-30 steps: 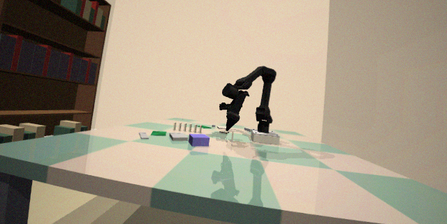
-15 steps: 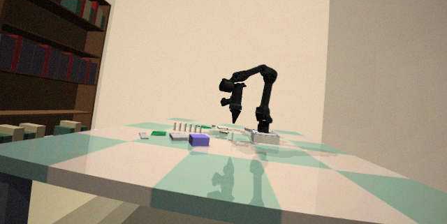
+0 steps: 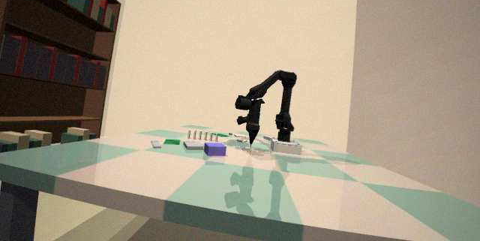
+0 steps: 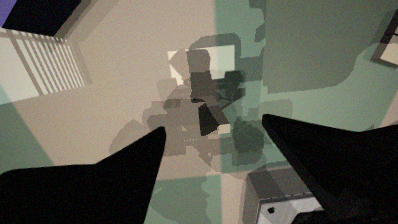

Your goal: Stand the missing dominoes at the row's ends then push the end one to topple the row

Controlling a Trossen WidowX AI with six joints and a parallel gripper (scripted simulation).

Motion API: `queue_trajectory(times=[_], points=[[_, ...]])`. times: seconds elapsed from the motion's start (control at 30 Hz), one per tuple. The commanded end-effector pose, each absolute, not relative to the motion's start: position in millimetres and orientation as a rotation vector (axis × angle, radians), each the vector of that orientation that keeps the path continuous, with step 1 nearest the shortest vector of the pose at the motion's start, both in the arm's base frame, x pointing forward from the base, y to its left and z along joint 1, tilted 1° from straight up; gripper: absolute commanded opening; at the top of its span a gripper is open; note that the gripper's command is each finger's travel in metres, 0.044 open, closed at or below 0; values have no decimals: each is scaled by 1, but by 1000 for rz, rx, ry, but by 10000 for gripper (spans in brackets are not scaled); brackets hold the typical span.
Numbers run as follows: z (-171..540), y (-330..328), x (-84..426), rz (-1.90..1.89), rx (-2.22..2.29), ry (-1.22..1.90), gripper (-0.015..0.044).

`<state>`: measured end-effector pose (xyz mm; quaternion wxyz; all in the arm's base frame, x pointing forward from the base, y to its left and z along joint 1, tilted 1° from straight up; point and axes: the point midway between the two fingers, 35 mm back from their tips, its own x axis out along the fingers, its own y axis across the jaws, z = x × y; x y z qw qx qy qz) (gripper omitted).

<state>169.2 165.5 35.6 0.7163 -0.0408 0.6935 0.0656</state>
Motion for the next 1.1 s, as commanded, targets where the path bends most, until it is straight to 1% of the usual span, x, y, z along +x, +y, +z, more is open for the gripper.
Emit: queue_trajectory(times=[0.0,0.27,0.67,0.7,1.0,1.07], points=[[27,166,168,150,-93,1539,440],[17,166,168,150,-93,1539,440],[17,166,168,150,-93,1539,125],[17,166,168,150,-93,1539,107],[17,166,168,150,-93,1539,107],[26,167,170,150,-93,1539,107]])
